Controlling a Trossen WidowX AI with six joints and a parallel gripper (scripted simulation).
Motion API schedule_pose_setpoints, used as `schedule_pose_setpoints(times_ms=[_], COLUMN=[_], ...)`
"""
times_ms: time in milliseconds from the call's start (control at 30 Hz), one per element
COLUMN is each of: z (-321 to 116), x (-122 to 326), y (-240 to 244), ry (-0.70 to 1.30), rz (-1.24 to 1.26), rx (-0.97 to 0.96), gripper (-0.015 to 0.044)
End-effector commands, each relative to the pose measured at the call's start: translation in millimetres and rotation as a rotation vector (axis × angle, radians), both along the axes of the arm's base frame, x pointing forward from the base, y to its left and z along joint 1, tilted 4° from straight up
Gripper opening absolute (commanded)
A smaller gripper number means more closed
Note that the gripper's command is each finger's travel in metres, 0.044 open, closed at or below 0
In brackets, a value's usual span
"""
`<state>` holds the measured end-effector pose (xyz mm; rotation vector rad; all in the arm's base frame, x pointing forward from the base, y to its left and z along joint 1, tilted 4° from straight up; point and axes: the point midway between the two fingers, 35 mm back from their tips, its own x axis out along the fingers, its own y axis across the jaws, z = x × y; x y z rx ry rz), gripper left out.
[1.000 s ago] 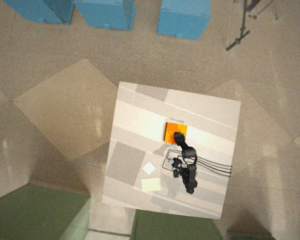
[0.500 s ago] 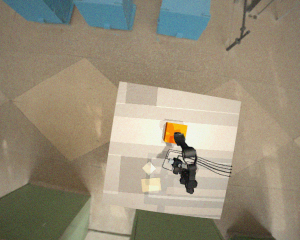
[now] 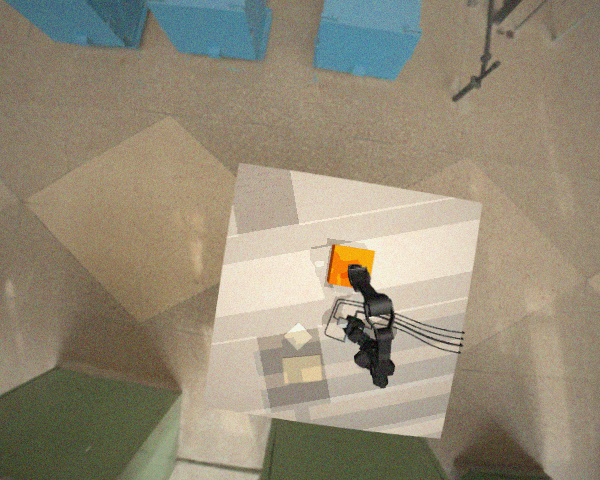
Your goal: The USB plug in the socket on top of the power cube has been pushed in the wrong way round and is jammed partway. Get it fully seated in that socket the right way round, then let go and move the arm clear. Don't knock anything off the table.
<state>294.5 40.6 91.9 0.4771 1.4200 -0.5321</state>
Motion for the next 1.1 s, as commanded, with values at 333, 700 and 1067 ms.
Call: schedule_pose_setpoints(times_ms=[333,700,1067], z=[-0.4,-0.4,-0.5], x=[-0.1,-0.1,-0.1], y=[0.0,0.0,0.0], ry=[-0.022,-0.04,-0.058], rz=[-0.369,-0.655,-0.942], rx=[0.027,0.048,0.069], gripper=[0.0,0.0,0.0])
